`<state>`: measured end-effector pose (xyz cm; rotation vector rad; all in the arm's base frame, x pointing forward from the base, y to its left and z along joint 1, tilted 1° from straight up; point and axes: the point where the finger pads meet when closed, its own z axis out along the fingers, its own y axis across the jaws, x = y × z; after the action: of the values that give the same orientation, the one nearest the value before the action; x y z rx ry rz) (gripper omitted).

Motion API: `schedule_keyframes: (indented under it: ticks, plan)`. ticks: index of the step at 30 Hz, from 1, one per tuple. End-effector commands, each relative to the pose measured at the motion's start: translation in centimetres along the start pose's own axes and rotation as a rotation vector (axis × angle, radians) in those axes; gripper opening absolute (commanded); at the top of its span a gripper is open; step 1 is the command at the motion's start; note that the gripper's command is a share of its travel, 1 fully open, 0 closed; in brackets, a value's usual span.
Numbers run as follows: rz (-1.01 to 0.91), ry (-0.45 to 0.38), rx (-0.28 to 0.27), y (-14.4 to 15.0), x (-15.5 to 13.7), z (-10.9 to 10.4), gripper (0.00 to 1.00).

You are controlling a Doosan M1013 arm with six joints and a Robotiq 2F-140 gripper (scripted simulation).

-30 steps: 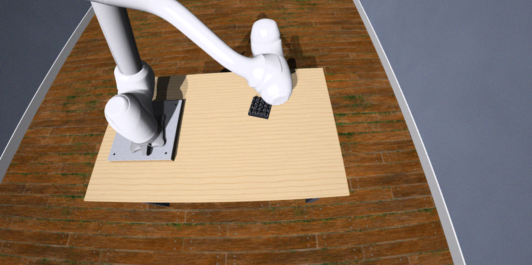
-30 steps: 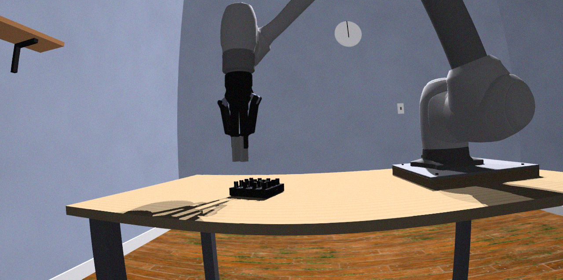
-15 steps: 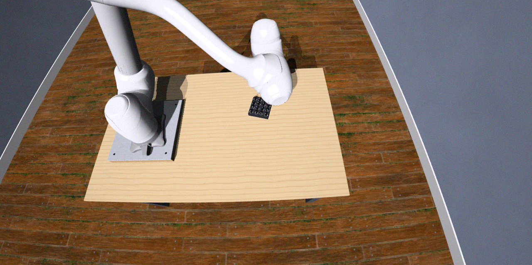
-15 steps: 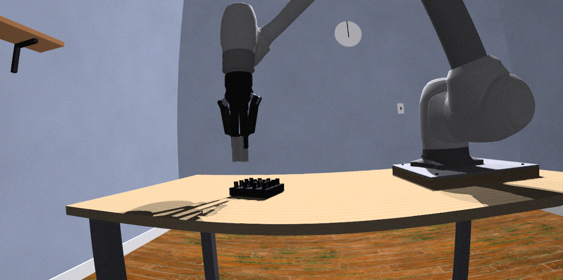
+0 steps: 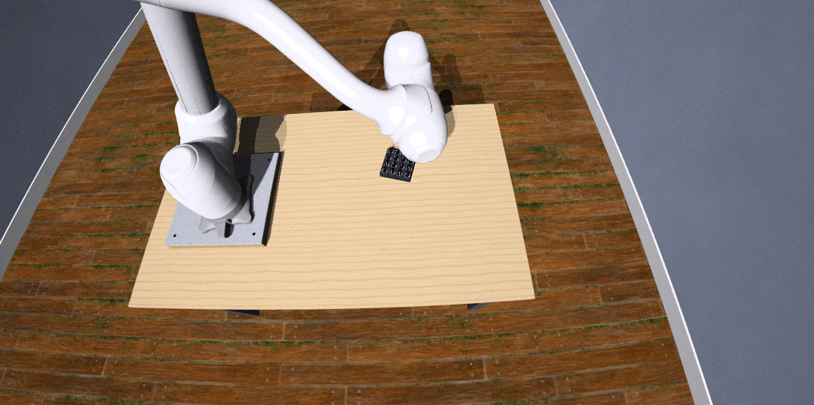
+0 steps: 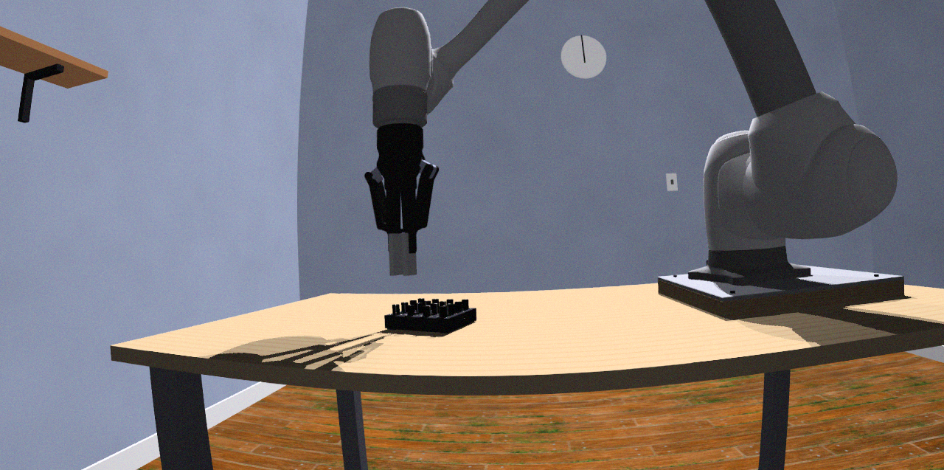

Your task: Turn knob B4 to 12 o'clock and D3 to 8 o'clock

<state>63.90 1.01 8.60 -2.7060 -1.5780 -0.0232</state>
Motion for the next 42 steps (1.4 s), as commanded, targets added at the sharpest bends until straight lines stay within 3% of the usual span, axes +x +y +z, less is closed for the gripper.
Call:
schedule_keyframes:
  ticks: [1,27,42]
  plan:
    - [0.0,0.0,0.0,0.0,0.0,0.3,0.12]
    - [0.0,0.0,0.0,0.0,0.0,3.2,0.12]
    - [0.0,0.0,0.0,0.0,0.0,3.8,0.12]
